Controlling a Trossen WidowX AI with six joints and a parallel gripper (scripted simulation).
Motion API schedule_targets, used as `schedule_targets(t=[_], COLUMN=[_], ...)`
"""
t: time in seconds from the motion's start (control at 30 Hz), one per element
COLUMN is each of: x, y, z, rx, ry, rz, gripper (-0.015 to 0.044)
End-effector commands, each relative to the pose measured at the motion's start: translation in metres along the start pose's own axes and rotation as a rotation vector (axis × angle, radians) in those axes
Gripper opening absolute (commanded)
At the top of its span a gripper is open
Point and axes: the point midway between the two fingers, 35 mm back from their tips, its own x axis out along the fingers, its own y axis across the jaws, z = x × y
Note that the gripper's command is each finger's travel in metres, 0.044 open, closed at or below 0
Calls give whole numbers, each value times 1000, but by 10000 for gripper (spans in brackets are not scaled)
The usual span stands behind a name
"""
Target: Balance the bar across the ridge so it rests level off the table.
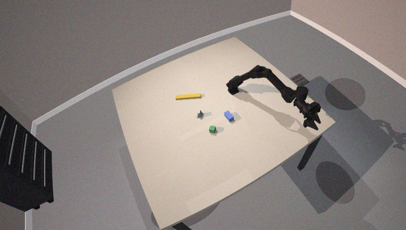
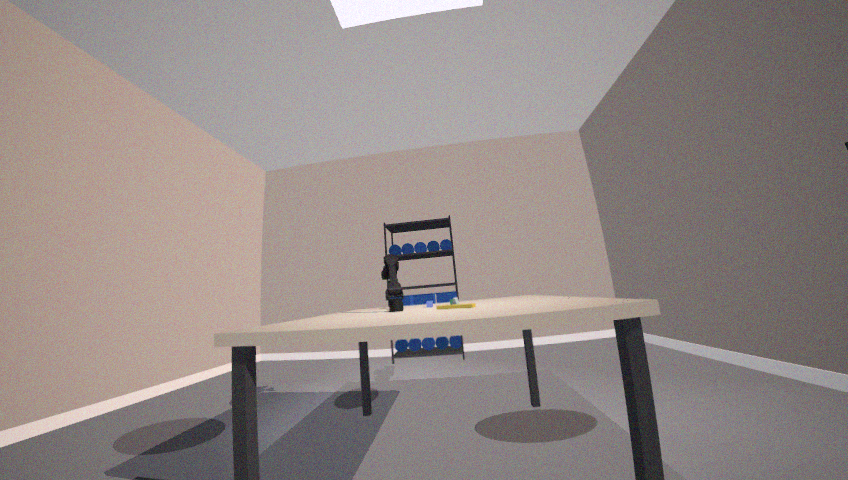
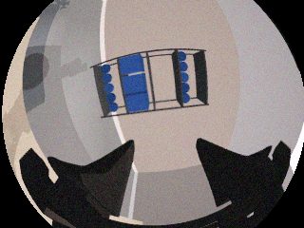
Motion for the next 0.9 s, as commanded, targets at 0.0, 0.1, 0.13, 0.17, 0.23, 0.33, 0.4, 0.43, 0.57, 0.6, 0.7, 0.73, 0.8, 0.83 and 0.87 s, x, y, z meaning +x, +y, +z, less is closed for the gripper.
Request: schedule_targets(t=[0.0,0.1,0.13,0.17,0.23,0.33,0.4,0.43,0.57,0.6,0.7,0.73,0.8,0.83,0.87], x=[4,9,11,12,14,15,15,15,13,12,8,7,3,1,-1], y=[2,2,2,2,2,3,3,3,3,3,4,4,4,4,4], z=[-29,-57,-67,-76,-95,-124,-143,-152,-190,-200,-228,-237,-256,-265,-274], rx=[10,31,38,45,60,84,101,110,146,155,184,194,215,225,236], ry=[36,79,93,107,137,181,211,226,287,302,349,364,396,412,428], rz=[35,56,63,70,84,103,116,122,145,151,166,171,181,186,190], gripper=[315,315,315,315,315,315,315,315,315,315,315,315,315,315,315])
